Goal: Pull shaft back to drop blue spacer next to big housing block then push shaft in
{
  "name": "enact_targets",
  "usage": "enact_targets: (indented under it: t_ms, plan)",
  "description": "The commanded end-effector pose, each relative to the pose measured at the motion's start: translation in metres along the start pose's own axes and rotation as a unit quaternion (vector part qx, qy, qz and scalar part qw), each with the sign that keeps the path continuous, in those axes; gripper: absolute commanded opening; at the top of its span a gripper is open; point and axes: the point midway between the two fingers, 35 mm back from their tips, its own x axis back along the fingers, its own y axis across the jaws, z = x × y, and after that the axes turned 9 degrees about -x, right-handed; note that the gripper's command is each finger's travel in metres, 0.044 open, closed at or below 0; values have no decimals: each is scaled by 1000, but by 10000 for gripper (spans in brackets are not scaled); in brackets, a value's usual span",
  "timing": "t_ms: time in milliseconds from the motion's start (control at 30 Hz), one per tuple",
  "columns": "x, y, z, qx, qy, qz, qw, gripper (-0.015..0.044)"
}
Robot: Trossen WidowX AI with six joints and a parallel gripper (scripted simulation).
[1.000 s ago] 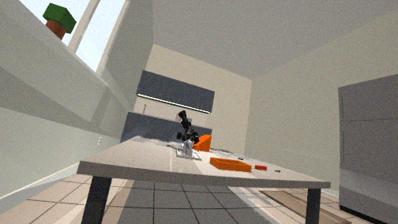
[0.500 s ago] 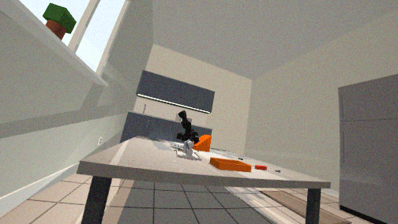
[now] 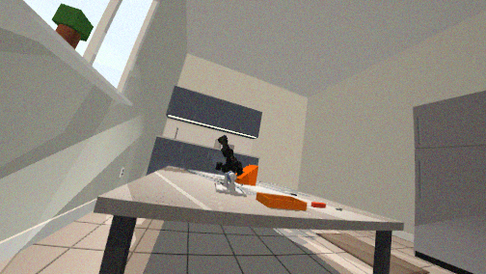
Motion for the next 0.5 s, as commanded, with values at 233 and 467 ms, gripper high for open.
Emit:
enact_targets:
  t_ms: [233, 467]
  plan:
    - [1, 0, -1, 2, 0, 0, 1000, 0]
    - [1, 0, -2, 2, 0, 0, 1000, 0]
